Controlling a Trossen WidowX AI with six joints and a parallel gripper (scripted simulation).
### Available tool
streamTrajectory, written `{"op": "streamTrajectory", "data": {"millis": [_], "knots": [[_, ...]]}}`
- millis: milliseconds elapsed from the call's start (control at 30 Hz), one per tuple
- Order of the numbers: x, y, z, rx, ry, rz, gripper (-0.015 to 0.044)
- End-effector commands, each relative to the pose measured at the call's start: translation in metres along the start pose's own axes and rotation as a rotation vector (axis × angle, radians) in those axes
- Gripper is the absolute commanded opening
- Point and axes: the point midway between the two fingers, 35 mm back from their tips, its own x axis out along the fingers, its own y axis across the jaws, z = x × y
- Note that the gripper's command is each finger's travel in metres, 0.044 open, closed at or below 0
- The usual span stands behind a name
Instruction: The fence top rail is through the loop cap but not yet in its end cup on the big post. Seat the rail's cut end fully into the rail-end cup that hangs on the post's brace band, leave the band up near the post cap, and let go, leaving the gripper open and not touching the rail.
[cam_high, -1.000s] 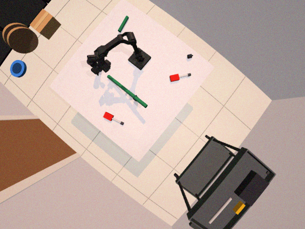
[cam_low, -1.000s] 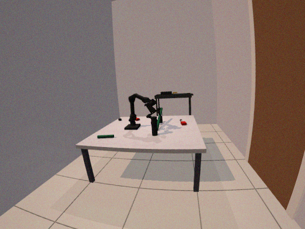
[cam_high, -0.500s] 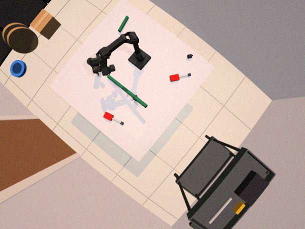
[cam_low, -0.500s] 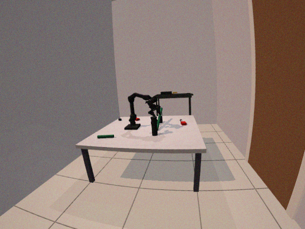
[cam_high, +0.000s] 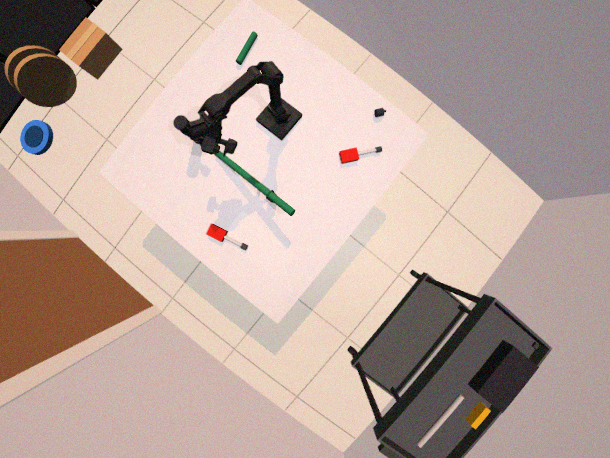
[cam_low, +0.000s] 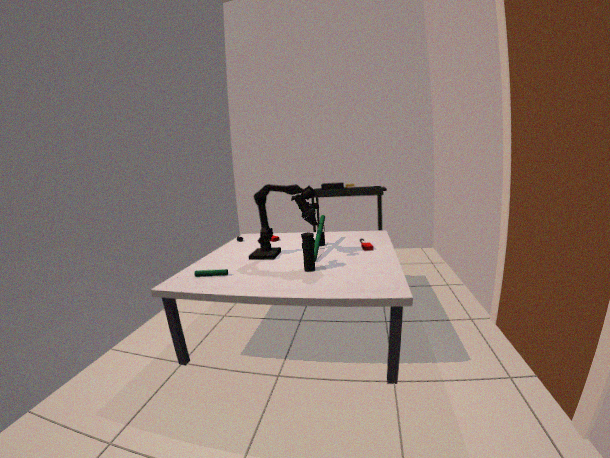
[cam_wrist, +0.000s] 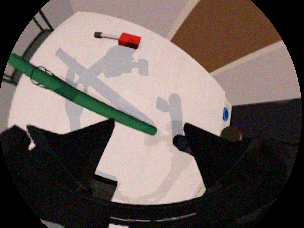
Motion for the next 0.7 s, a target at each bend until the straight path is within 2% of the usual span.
{"op": "streamTrajectory", "data": {"millis": [0, 533, 667], "knots": [[-0.037, 0.028, 0.018, 0.533, -0.02, -0.033, 0.044], [-0.037, 0.028, 0.018, 0.533, -0.02, -0.033, 0.044], [-0.027, 0.03, 0.017, 0.682, 0.031, -0.02, 0.044]]}}
